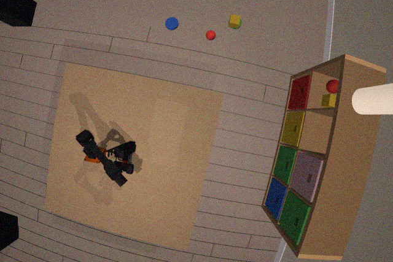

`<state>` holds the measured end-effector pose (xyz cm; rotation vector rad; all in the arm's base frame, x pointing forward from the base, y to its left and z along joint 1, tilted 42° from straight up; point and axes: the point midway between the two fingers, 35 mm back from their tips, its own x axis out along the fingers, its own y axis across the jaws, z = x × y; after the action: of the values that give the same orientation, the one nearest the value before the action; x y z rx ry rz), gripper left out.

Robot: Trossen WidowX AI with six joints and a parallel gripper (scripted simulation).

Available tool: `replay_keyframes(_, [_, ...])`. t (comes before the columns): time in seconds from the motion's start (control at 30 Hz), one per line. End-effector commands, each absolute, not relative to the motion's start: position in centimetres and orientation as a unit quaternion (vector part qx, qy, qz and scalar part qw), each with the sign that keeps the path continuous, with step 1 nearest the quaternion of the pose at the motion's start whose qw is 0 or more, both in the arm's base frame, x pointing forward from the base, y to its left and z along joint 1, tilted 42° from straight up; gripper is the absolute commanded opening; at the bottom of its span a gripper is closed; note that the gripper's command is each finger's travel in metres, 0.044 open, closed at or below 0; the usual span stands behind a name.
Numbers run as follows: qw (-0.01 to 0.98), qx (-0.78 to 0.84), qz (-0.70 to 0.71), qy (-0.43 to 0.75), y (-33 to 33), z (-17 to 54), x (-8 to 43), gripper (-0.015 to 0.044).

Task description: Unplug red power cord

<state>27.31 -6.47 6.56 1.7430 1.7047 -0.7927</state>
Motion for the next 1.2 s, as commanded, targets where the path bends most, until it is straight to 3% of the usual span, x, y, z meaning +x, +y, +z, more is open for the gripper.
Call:
replay_keyframes(0.0, [0.284,0.652,-0.297,0.637,-6.9,6.2,27.3,0.0])
replay_keyframes(0.67, [0.284,0.652,-0.298,0.636,-9.5,4.2,27.3,0.0])
replay_keyframes(1.17, [0.283,0.653,-0.297,0.637,-9.1,4.5,27.5,0.0394])
